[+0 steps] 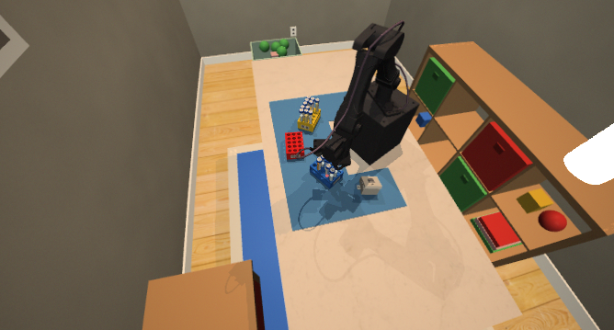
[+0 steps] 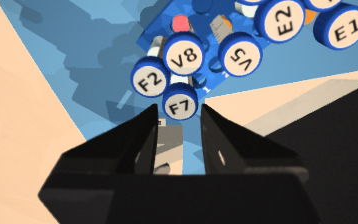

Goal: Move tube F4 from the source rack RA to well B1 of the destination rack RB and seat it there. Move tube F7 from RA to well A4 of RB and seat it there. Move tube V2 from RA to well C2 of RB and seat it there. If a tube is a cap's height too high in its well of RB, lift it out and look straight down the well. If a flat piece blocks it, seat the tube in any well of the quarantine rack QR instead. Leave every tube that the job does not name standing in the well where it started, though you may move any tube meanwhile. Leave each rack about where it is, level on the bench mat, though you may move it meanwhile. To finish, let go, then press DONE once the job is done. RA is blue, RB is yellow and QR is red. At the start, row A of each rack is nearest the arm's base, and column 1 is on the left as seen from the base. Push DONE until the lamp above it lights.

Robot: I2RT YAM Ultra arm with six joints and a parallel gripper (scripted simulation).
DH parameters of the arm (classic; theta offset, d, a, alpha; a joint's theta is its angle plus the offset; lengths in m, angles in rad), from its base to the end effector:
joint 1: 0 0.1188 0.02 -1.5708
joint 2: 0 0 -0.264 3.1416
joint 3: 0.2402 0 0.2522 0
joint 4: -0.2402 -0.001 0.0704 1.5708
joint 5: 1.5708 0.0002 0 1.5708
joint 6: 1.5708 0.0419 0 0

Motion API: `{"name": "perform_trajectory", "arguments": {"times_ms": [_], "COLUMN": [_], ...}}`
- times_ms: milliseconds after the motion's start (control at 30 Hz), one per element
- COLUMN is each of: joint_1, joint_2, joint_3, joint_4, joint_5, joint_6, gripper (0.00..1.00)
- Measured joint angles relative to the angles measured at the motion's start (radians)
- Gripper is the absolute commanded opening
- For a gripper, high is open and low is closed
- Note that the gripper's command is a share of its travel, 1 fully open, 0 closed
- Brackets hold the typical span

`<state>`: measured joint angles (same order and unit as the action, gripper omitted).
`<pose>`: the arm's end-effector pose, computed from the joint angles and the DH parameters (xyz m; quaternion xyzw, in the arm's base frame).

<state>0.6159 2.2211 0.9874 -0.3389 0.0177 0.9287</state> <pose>0.2587 0.1834 0.0053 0.1558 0.9878 -0.0070 0.0055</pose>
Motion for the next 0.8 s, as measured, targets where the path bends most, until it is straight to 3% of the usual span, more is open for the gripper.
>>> {"name": "perform_trajectory", "arguments": {"times_ms": [600,633,800], "joint_1": [0.000,0.000,0.000], "joint_2": [0.019,0.019,0.019], "joint_3": [-0.002,-0.002,-0.002], "joint_4": [0.019,0.019,0.019], "joint_5": [0.000,0.000,-0.001], "joint_6": [0.000,0.000,0.000], "gripper": [0.30,0.00,0.00]}}
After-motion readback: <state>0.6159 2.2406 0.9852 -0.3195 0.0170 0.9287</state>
